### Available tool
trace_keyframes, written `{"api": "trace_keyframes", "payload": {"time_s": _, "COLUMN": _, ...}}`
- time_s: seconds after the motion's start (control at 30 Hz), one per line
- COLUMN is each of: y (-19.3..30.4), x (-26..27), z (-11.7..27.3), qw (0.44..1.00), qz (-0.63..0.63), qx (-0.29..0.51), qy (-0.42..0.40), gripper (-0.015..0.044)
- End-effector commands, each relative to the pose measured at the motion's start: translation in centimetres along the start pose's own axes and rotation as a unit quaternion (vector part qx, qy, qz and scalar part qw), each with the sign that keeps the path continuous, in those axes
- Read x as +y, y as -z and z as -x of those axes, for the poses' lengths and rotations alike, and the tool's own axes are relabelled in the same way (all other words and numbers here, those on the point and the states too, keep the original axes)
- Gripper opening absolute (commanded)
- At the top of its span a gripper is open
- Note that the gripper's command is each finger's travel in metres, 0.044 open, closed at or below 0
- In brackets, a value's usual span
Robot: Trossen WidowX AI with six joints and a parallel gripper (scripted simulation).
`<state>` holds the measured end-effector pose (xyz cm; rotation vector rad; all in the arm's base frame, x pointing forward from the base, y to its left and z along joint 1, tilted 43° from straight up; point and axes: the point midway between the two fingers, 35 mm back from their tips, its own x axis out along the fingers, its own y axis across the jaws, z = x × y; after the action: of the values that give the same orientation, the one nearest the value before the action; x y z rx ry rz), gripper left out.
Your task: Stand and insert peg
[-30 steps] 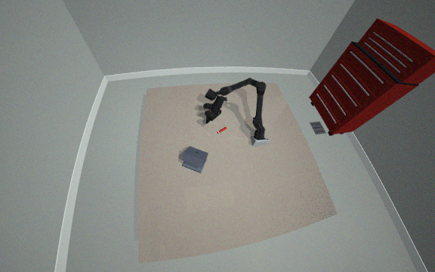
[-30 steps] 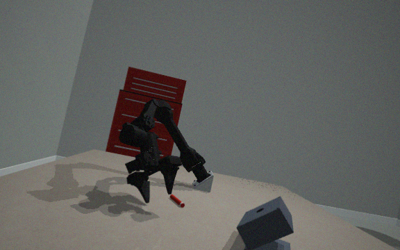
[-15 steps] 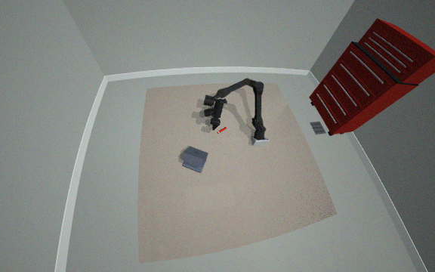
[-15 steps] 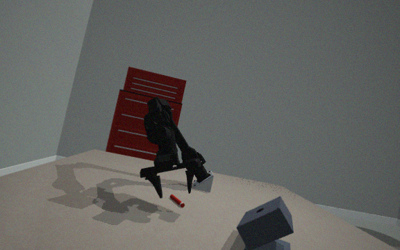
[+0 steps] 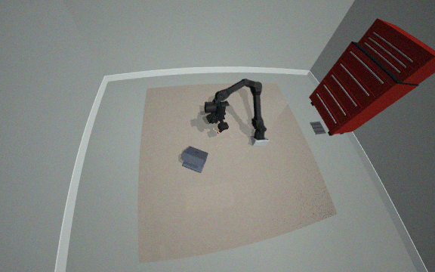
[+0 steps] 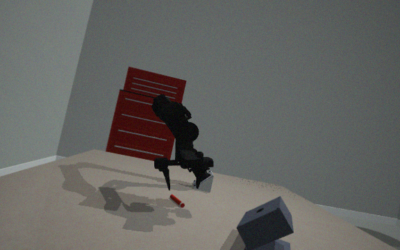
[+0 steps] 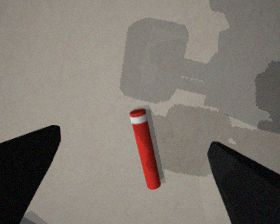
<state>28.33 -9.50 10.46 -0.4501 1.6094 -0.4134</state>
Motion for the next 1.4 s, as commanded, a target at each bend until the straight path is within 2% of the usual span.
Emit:
{"api": "trace_keyframes", "payload": {"time_s": 0.0, "y": 0.2, "x": 0.6, "z": 0.7, "qw": 0.997, "qz": 0.062, "qx": 0.017, "qy": 0.031, "gripper": 0.044}}
{"api": "trace_keyframes", "payload": {"time_s": 0.27, "y": 0.7, "x": 1.6, "z": 1.9, "qw": 0.98, "qz": 0.17, "qx": 0.046, "qy": 0.086, "gripper": 0.044}}
{"api": "trace_keyframes", "payload": {"time_s": 0.5, "y": 0.7, "x": 1.6, "z": 1.8, "qw": 0.98, "qz": 0.173, "qx": 0.046, "qy": 0.088, "gripper": 0.044}}
{"api": "trace_keyframes", "payload": {"time_s": 1.37, "y": 0.8, "x": 0.8, "z": -2.3, "qw": 0.98, "qz": 0.173, "qx": 0.046, "qy": 0.087, "gripper": 0.044}}
